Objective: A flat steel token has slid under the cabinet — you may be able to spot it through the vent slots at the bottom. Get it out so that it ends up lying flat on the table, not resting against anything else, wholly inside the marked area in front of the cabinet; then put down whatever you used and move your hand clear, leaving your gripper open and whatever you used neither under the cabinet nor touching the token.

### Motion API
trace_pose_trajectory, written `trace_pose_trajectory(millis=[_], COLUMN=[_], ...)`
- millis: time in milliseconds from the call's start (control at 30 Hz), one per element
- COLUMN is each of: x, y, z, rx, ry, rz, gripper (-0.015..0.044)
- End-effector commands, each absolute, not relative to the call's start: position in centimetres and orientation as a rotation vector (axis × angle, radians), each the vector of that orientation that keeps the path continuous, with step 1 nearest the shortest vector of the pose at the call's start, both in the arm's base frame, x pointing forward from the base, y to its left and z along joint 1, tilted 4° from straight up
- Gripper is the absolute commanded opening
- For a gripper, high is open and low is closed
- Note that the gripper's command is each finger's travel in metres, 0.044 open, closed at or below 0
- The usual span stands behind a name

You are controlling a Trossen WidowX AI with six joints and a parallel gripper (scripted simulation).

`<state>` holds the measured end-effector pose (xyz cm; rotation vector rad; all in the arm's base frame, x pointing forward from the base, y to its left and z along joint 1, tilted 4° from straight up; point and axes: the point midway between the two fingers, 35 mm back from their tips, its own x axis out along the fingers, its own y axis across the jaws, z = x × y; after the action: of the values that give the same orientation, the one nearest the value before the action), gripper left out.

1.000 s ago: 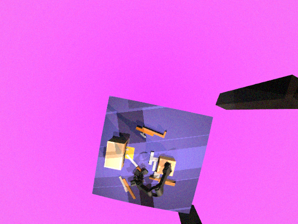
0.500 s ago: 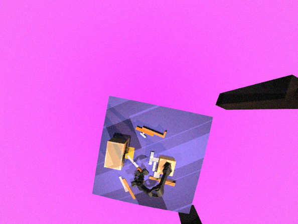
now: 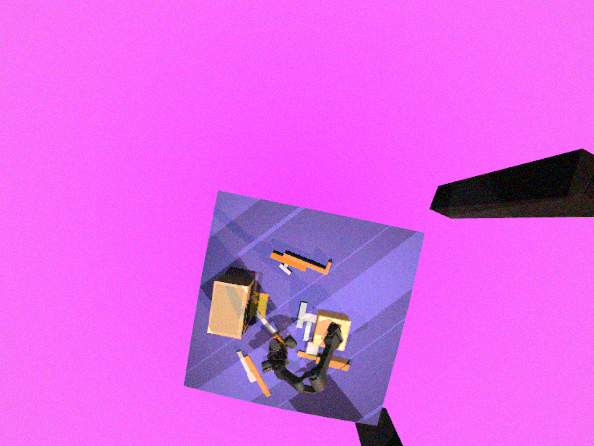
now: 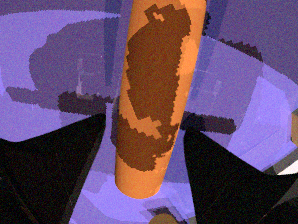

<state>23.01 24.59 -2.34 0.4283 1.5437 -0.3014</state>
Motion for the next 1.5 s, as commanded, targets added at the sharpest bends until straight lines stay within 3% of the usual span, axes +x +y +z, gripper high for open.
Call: trace_pose_trajectory(millis=[0, 233, 367, 667, 800, 1467], x=[23.0, 23.0, 23.0, 23.0, 23.0, 25.5], y=[24.6, 24.6, 24.6, 24.6, 24.6, 23.4], z=[-2.2, -2.2, -2.3, -2.3, -2.3, -2.4], rx=[0.429, 0.429, 0.428, 0.428, 0.428, 0.429], ry=[1.544, 1.544, 1.544, 1.544, 1.544, 1.542], rz=[-0.3, -0.301, -0.302, -0.302, -0.302, -0.302], gripper=[0.027, 0.027, 0.0165, 0.0104, 0.0, 0.0])
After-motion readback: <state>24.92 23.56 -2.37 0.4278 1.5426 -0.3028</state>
